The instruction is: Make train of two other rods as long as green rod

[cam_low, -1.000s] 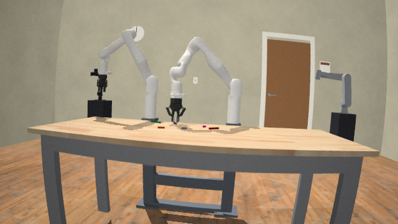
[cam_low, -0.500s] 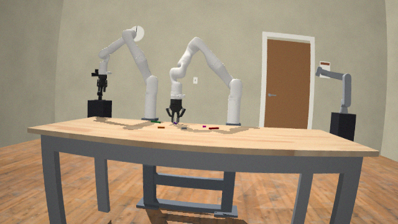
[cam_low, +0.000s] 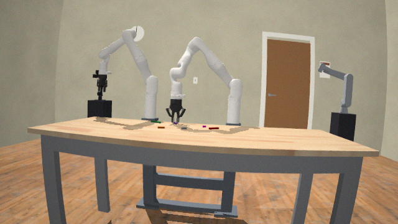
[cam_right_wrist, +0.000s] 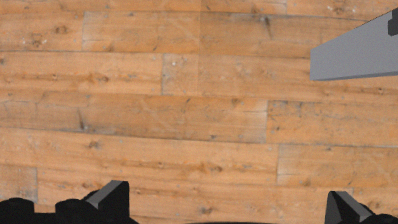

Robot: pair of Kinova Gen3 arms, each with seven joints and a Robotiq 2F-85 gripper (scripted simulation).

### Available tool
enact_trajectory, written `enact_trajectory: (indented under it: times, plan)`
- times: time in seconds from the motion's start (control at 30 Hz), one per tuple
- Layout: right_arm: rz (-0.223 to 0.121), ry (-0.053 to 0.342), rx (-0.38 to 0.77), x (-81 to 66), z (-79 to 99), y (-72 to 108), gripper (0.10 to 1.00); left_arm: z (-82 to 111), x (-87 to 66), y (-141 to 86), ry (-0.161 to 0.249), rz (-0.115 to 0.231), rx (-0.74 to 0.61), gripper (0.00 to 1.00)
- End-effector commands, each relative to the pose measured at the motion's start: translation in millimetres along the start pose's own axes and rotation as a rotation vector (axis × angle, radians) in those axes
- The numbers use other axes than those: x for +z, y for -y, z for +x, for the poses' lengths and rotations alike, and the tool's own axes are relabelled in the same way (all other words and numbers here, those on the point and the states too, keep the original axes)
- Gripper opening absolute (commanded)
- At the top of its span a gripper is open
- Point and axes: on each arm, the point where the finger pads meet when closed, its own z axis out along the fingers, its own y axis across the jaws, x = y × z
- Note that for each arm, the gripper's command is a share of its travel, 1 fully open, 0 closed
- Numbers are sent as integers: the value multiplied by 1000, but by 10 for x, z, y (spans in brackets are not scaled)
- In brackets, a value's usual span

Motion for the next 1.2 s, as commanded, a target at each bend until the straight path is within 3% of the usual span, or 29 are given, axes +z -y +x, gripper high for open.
enact_trajectory:
  times: [0.0,0.53,0.57,1.17]
  plan:
    - [0,2,0,-8,-4,0,1000,1,-8,-6,0,-2,0,317]
    - [0,2,0,-8,-4,0,1000,1,-8,-6,0,-2,0,317]
    - [0,2,0,-8,-4,0,1000,1,-8,-6,0,-2,0,140]
    - [0,2,0,-8,-4,0,1000,1,-8,-6,0,-2,0,140]
